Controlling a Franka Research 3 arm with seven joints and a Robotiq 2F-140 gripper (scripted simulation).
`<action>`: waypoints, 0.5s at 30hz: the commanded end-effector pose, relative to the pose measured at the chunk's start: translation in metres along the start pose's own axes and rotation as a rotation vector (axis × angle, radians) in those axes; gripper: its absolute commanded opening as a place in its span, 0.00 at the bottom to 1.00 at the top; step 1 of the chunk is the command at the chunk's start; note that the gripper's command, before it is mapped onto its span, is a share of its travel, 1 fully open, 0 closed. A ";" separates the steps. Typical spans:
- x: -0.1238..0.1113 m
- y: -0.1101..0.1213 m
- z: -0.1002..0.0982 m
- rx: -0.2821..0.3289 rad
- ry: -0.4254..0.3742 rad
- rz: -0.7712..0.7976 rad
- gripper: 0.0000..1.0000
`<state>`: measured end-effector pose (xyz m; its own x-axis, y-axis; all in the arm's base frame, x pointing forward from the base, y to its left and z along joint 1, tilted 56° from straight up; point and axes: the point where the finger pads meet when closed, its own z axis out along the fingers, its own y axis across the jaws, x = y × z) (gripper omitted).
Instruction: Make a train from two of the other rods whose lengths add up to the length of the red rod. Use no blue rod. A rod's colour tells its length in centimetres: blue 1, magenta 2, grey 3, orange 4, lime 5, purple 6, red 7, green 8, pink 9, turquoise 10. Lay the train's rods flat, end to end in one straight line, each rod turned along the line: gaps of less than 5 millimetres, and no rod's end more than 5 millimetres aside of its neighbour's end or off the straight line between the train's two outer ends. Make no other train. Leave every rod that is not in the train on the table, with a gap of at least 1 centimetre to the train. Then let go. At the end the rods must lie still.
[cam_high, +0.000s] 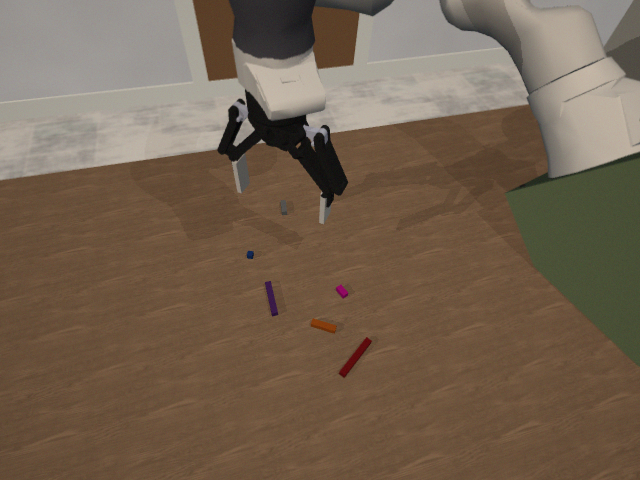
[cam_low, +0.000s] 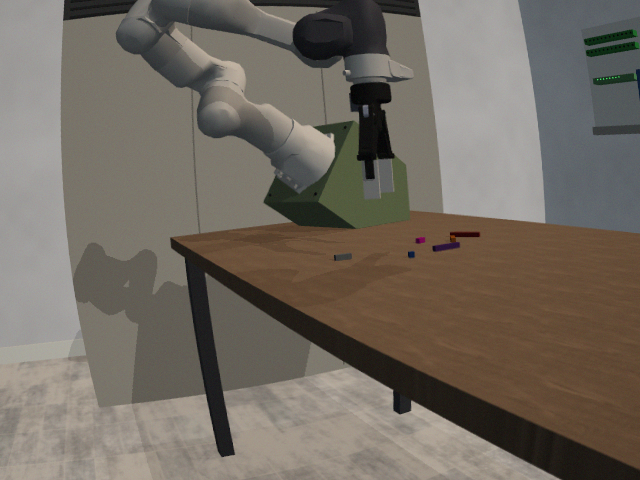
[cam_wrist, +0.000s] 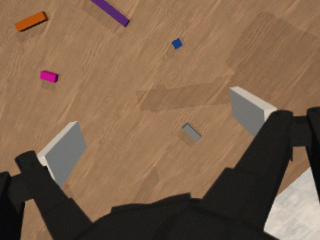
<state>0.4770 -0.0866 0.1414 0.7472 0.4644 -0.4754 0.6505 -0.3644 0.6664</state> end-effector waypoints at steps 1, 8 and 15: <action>0.010 -0.006 -0.002 -0.006 0.010 0.167 1.00; 0.020 -0.014 -0.001 -0.006 0.010 0.267 1.00; 0.029 -0.021 0.000 -0.005 0.010 0.353 1.00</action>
<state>0.4831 -0.0717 0.1183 0.8678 0.3767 -0.3241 0.4780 -0.4544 0.7517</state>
